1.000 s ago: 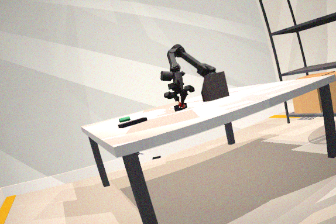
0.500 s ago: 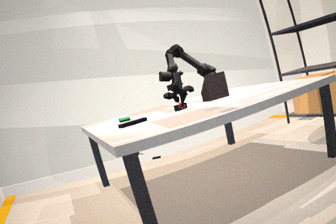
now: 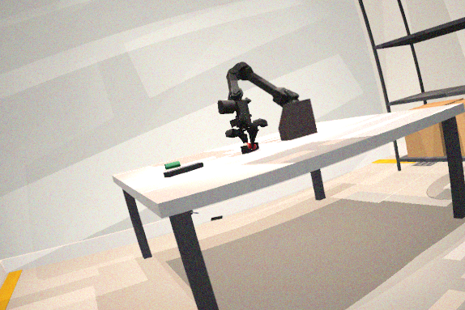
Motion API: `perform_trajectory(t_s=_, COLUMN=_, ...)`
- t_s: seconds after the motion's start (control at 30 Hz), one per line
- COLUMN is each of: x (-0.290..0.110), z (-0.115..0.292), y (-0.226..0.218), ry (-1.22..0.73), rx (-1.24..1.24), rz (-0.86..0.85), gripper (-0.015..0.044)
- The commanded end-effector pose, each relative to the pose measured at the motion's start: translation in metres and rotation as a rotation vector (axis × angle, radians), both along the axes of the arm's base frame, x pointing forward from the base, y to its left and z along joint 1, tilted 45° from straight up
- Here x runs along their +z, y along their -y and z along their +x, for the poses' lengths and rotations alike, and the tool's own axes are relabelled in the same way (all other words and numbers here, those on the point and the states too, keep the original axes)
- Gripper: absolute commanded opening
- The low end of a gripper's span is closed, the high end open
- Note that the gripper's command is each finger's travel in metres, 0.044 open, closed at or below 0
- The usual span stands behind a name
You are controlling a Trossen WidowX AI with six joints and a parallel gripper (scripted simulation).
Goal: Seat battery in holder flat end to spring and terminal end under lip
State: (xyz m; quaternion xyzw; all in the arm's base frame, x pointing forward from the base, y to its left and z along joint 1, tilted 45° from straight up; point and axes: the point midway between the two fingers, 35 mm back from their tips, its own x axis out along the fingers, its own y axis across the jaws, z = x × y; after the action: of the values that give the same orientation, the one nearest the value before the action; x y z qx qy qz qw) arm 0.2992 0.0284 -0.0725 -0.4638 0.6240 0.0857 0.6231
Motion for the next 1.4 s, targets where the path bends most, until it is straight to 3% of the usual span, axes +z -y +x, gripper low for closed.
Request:
perform_trajectory(t_s=0.0, x=-0.0043, z=-0.0055, y=0.0044, ry=-0.038, rx=-0.023, rz=-0.031, gripper=0.0080)
perform_trajectory(t_s=1.37, x=-0.0031, z=0.0016, y=0.0048, ry=-0.153, rx=-0.133, rz=-0.161, gripper=0.0080)
